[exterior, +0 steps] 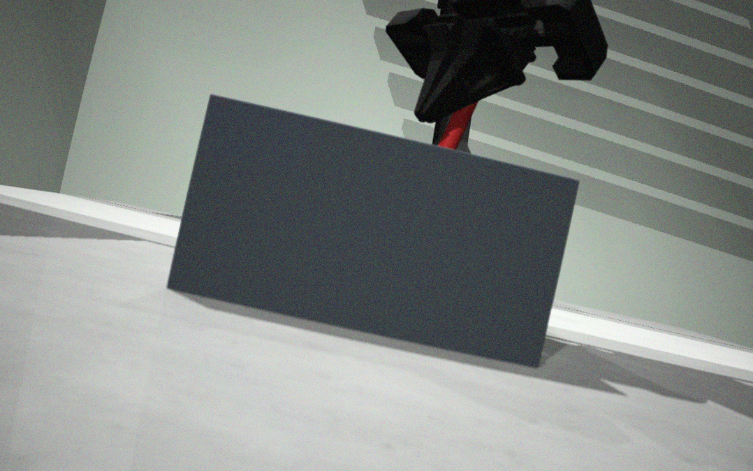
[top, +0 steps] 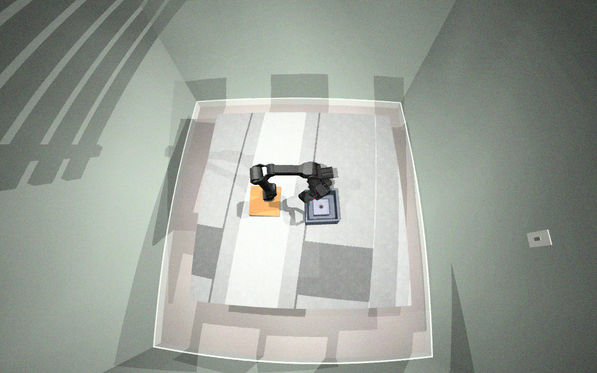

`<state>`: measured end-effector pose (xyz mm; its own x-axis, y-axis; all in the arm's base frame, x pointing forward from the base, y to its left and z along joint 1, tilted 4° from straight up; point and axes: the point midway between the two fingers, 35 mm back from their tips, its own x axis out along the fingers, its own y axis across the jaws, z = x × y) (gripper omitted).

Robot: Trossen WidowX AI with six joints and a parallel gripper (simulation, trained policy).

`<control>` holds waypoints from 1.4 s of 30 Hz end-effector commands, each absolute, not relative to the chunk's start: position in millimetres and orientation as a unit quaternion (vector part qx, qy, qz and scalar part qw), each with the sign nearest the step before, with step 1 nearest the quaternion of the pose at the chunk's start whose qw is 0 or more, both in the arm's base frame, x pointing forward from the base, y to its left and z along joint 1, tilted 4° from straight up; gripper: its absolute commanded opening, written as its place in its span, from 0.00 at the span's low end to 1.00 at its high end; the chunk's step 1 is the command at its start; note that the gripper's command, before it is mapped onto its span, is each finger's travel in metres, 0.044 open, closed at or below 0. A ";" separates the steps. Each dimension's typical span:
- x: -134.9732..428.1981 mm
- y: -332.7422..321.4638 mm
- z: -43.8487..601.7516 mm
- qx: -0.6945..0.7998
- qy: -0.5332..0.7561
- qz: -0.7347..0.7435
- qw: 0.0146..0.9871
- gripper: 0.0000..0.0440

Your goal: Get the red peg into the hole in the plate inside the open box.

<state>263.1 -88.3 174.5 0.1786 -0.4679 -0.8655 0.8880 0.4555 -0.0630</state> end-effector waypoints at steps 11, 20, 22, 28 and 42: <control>287.6 -128.6 158.6 0.237 0.464 -0.452 0.724 0.00; 301.7 -143.3 139.7 0.230 0.486 -0.426 0.727 0.00; 304.1 -144.7 134.8 0.228 0.493 -0.419 0.728 0.00; 308.8 -147.7 121.9 0.222 0.513 -0.401 0.726 0.04; 318.8 -154.8 104.2 0.224 0.542 -0.378 0.716 0.29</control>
